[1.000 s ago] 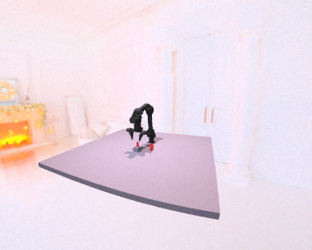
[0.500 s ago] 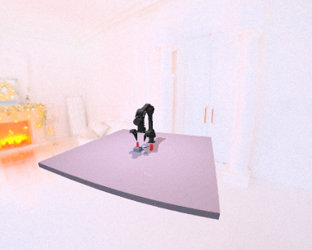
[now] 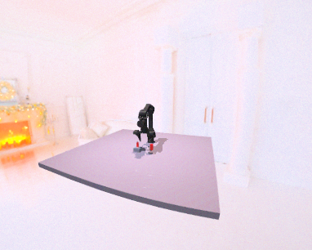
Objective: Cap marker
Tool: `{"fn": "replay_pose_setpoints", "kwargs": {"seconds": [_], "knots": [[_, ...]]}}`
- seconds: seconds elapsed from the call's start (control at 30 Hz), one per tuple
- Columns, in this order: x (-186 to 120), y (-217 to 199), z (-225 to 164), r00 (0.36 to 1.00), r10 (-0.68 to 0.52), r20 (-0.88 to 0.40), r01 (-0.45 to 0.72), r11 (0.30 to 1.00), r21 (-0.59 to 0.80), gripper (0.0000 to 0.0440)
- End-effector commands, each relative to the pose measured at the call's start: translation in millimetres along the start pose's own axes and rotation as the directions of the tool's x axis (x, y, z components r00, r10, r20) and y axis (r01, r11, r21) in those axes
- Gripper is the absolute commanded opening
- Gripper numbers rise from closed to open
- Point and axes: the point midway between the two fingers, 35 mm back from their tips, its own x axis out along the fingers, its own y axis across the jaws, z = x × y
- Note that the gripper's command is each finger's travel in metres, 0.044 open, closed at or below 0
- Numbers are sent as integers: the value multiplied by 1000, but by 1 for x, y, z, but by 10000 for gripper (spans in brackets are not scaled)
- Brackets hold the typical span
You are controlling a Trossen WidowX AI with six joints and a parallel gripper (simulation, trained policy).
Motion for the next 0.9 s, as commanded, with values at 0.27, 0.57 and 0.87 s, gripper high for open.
{"fn": "replay_pose_setpoints", "kwargs": {"seconds": [0.27, 0.57, 0.87], "knots": [[11, -17, 16, 998, -16, 60, 19, 999, -47, 321], [18, -27, 27, 995, -15, 95, 23, 996, -82, 314], [27, -35, 38, 992, -9, 123, 24, 993, -118, 305]]}}
